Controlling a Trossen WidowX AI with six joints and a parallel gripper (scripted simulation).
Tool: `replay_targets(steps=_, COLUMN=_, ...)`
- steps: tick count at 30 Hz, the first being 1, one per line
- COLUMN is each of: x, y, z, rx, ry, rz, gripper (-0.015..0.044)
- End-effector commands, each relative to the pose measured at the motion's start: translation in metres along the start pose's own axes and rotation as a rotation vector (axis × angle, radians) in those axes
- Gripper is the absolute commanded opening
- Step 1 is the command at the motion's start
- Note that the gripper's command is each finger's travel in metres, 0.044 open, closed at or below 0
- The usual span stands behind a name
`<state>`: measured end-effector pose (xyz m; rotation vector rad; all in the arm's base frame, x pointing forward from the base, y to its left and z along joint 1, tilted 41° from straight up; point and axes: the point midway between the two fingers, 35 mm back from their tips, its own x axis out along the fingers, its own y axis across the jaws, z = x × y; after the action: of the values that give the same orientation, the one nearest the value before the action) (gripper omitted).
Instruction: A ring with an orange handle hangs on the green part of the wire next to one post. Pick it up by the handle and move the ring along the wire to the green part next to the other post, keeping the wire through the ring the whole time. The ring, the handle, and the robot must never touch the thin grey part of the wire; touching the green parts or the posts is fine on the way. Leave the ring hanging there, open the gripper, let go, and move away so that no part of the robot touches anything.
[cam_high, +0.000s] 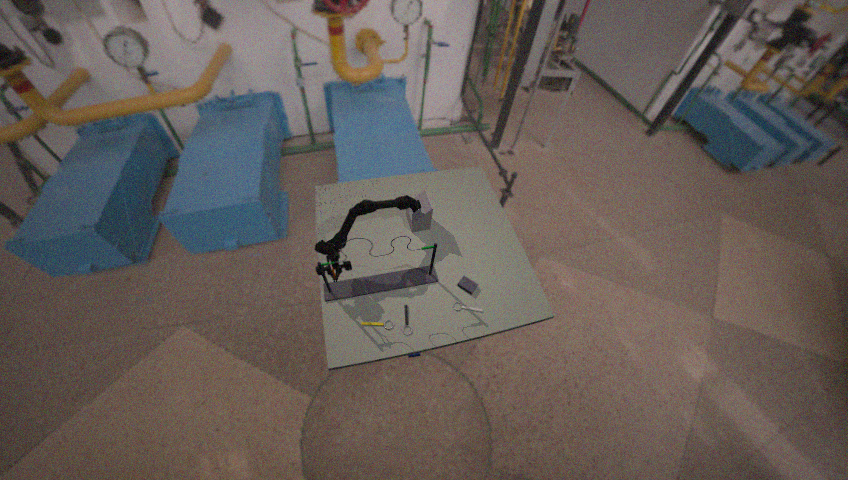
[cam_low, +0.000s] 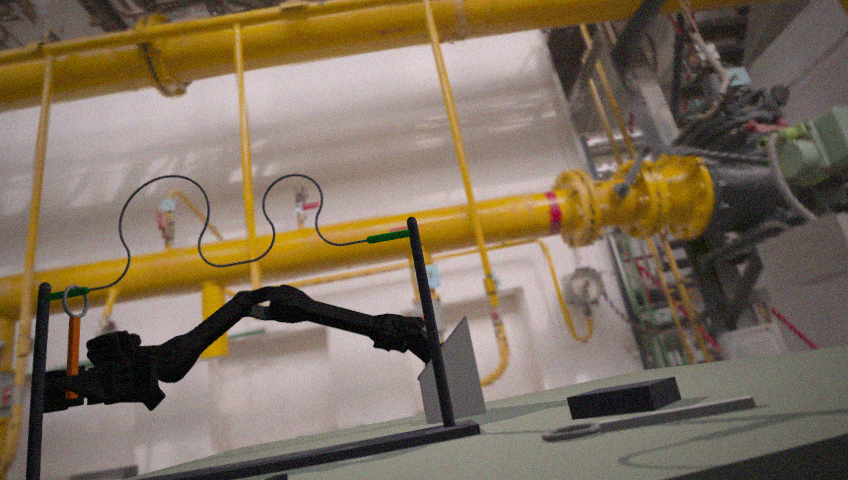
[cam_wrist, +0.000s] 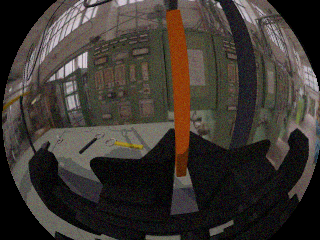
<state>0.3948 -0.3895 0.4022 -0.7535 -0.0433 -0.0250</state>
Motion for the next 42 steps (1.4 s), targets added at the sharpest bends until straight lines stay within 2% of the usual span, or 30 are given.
replay_targets(steps=1, x=0.000, y=0.000, z=0.000, rx=0.000, ry=0.001, rz=-0.001, gripper=-0.0150)
replay_targets(steps=11, x=0.000, y=0.002, z=0.015, rx=-0.002, ry=-0.002, rz=0.009, gripper=-0.0150)
replay_targets(steps=42, x=-0.004, y=0.003, z=0.015, rx=-0.001, ry=0.032, rz=0.009, gripper=-0.0150)
